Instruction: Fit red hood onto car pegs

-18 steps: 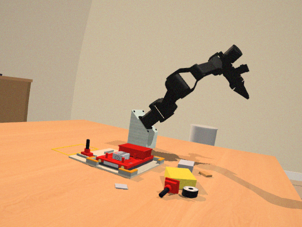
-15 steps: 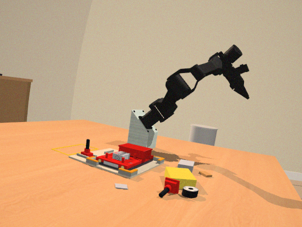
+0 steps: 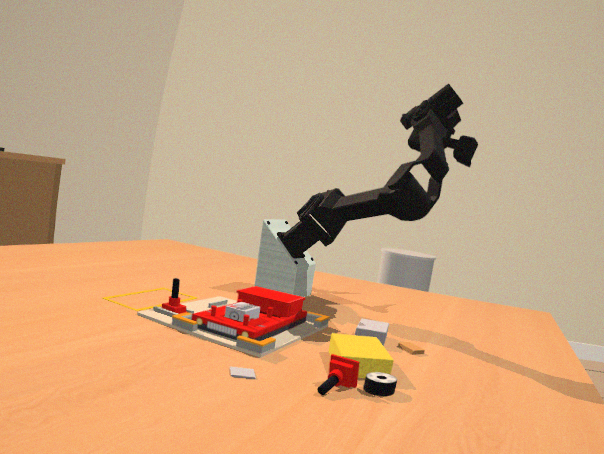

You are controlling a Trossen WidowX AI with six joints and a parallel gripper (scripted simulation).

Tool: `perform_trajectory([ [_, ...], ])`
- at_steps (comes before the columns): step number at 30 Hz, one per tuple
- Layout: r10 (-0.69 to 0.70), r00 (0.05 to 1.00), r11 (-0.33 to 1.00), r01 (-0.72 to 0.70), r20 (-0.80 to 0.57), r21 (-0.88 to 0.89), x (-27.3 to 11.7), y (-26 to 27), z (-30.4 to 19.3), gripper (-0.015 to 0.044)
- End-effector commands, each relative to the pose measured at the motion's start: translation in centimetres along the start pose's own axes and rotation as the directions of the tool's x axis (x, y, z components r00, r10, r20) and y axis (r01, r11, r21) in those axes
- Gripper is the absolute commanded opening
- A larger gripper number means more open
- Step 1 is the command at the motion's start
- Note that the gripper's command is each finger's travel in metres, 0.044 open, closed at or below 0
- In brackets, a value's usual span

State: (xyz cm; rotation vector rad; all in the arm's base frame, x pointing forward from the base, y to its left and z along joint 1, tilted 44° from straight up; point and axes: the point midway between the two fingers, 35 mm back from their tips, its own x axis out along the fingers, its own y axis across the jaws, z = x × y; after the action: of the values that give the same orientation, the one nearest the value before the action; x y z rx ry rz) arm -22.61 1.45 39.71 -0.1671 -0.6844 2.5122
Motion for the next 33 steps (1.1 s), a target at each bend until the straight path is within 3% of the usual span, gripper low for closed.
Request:
perform_trajectory([
  [1, 0.237, 0.968, 0.961, -0.221, 0.087, -0.164, -1.4, 5.8, 1.6, 0.0440],
  [8, 0.624, 0.767, 0.712, -0.479, 0.151, -0.514, -7.4, 15.4, 2.6, 0.0440],
  [15, 0.893, 0.440, 0.328, -0.487, 0.097, -0.810, -16.6, 22.4, 1.0, 0.0440],
  [24, 0.991, -0.015, -0.131, -0.151, -0.130, -0.980, -30.0, 25.8, -4.8, 0.0440],
  [33, 0.822, -0.325, -0.340, 0.377, -0.467, -0.862, -41.3, 22.7, -13.8, 0.0440],
])
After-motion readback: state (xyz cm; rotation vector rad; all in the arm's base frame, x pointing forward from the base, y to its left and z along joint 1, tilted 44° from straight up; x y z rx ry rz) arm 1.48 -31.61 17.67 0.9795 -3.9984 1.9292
